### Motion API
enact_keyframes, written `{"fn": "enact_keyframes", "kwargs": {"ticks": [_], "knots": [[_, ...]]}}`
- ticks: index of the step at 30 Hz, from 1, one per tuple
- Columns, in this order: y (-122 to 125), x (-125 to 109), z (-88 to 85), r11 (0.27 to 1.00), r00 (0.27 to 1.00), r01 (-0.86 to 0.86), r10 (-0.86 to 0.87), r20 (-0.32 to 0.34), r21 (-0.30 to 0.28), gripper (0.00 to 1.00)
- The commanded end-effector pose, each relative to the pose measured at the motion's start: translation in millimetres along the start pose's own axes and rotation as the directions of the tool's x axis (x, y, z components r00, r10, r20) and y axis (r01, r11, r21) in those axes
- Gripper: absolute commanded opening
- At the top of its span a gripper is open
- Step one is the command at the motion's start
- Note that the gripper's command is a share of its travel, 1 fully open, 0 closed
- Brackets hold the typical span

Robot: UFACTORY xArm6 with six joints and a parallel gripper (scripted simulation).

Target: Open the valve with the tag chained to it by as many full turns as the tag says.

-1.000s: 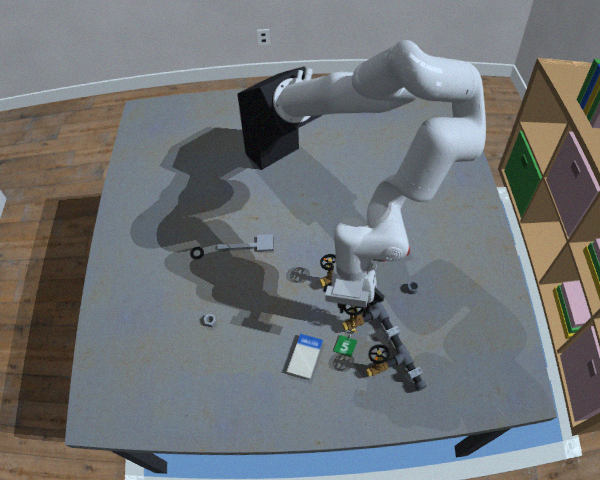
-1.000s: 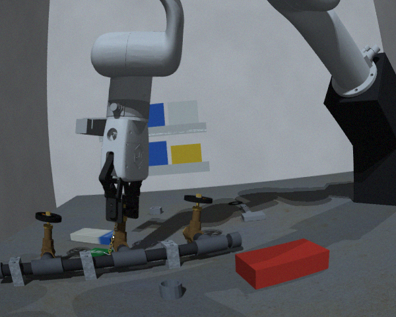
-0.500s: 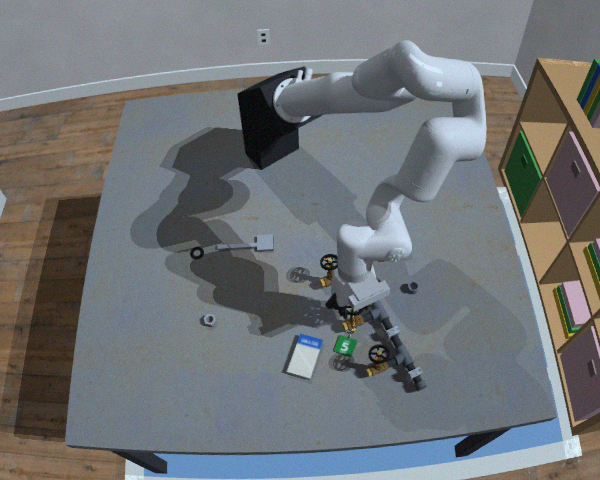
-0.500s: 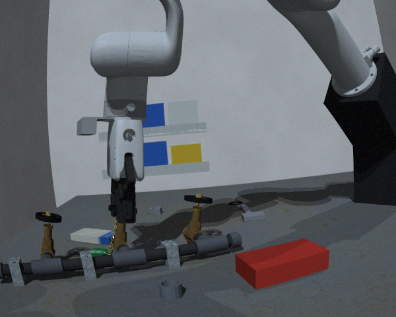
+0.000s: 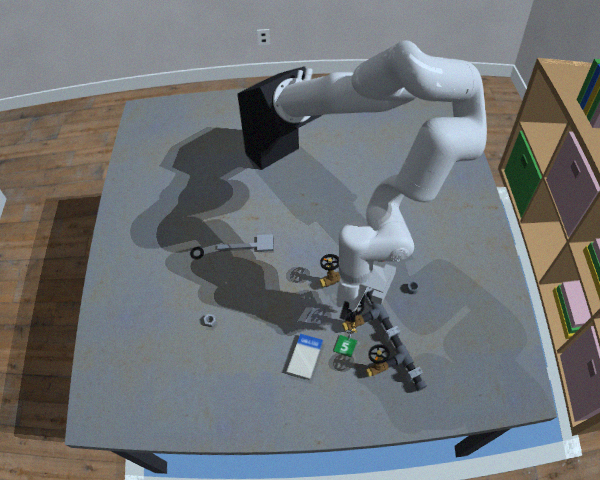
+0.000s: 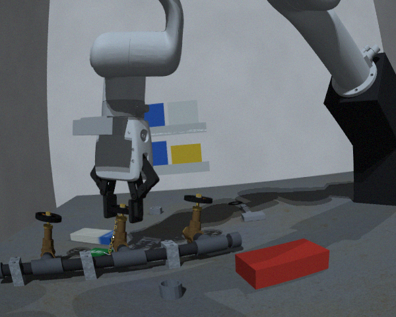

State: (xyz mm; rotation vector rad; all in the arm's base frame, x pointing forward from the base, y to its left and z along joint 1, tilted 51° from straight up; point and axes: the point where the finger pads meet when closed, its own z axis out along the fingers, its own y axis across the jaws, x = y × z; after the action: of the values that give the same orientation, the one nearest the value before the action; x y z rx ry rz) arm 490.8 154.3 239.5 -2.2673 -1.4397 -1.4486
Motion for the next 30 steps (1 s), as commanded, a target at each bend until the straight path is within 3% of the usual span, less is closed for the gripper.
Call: {"fn": "enact_keyframes", "kwargs": {"ticks": [1, 8, 23, 24, 30], "knots": [[0.5, 0.6, -0.3, 0.963, 0.963, 0.259, -0.263, -0.049, -0.078, 0.00], [0.5, 0.6, -0.3, 0.918, 0.920, 0.382, -0.388, -0.052, -0.105, 0.00], [0.5, 0.6, -0.3, 0.912, 0.914, 0.397, -0.404, -0.051, -0.105, 0.00], [0.5, 0.6, -0.3, 0.912, 0.914, 0.397, -0.404, -0.051, -0.105, 1.00], [0.5, 0.6, -0.3, 0.912, 0.914, 0.397, -0.404, -0.051, -0.105, 1.00]]}}
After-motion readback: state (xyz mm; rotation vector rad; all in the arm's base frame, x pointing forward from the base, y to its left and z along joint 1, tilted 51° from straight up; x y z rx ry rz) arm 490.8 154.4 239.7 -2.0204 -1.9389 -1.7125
